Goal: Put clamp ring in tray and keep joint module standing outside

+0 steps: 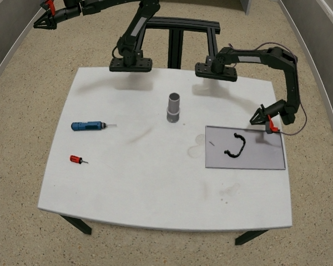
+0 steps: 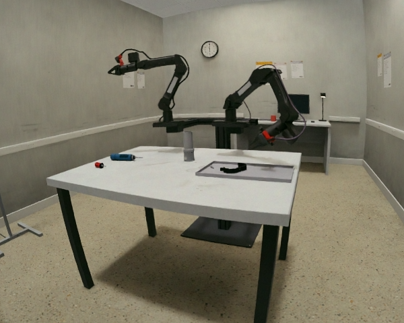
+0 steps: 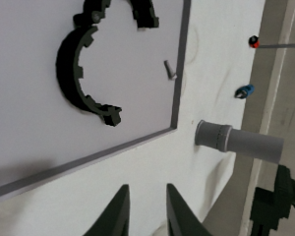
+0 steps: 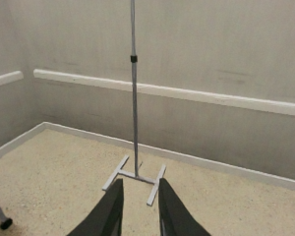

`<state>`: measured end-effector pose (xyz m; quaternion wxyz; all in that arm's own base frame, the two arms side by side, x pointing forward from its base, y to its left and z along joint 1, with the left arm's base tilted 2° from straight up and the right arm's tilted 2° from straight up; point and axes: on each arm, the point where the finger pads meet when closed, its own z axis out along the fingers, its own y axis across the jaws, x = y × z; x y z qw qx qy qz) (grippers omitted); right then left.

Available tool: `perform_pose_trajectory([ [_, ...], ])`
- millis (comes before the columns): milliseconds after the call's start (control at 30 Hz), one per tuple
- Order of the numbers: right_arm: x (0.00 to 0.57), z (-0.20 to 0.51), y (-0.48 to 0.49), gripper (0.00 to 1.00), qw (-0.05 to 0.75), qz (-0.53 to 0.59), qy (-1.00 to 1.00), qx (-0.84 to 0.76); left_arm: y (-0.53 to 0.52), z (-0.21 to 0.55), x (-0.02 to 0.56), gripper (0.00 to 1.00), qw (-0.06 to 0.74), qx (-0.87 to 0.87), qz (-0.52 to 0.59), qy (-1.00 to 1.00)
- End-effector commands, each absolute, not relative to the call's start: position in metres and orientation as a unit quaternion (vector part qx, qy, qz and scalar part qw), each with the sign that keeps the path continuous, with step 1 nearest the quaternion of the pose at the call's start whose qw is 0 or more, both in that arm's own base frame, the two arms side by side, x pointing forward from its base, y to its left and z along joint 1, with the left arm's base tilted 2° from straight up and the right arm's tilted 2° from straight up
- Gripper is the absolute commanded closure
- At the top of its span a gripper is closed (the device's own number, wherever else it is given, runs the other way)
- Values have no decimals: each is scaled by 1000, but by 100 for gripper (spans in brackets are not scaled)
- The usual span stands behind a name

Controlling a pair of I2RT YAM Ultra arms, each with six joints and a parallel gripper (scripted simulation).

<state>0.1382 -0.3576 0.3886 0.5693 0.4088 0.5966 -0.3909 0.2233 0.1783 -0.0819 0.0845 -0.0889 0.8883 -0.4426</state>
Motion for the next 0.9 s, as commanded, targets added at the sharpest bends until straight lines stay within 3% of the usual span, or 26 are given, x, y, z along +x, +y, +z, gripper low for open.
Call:
perform_pose_trajectory([
  [0, 140, 428, -351, 80, 601, -407, 568, 389, 175, -60, 224, 80, 90, -85, -446, 886],
  [867, 140, 428, -351, 80, 601, -407, 568, 389, 174, -27, 224, 80, 90, -85, -446, 886],
])
